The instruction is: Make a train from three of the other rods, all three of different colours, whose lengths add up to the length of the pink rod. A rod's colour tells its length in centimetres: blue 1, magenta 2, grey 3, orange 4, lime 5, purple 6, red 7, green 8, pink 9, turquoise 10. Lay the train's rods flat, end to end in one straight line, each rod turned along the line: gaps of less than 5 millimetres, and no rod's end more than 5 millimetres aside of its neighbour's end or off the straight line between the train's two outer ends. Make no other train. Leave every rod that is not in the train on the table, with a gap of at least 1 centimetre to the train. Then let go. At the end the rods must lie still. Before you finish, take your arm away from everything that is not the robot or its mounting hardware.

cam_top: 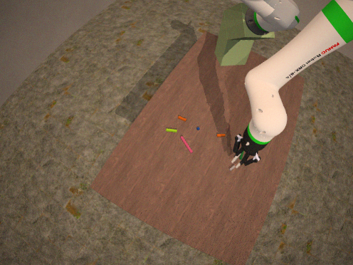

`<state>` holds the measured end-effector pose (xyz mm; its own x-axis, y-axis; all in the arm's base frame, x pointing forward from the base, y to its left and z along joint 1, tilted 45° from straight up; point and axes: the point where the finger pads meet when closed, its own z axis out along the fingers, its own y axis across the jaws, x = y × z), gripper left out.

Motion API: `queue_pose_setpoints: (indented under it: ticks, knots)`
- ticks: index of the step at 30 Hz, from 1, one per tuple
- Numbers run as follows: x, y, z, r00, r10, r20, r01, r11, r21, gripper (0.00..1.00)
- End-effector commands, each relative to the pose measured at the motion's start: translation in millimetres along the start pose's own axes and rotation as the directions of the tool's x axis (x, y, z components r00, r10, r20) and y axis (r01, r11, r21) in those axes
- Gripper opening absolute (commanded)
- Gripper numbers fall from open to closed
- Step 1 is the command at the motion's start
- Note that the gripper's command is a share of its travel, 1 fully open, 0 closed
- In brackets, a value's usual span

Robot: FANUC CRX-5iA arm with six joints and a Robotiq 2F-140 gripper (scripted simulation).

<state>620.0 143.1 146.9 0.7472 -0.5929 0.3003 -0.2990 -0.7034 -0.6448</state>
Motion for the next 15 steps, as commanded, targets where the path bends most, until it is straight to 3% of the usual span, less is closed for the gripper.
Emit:
queue_pose_setpoints:
  ticks: [1,15]
  knots:
    - [0.2,0.0,-0.1,1.0,0.0,0.0,0.0,1.0,0.0,0.15]
    - [0.2,0.0,2.0,1.0,0.0,0.0,0.0,1.0,0.0,0.15]
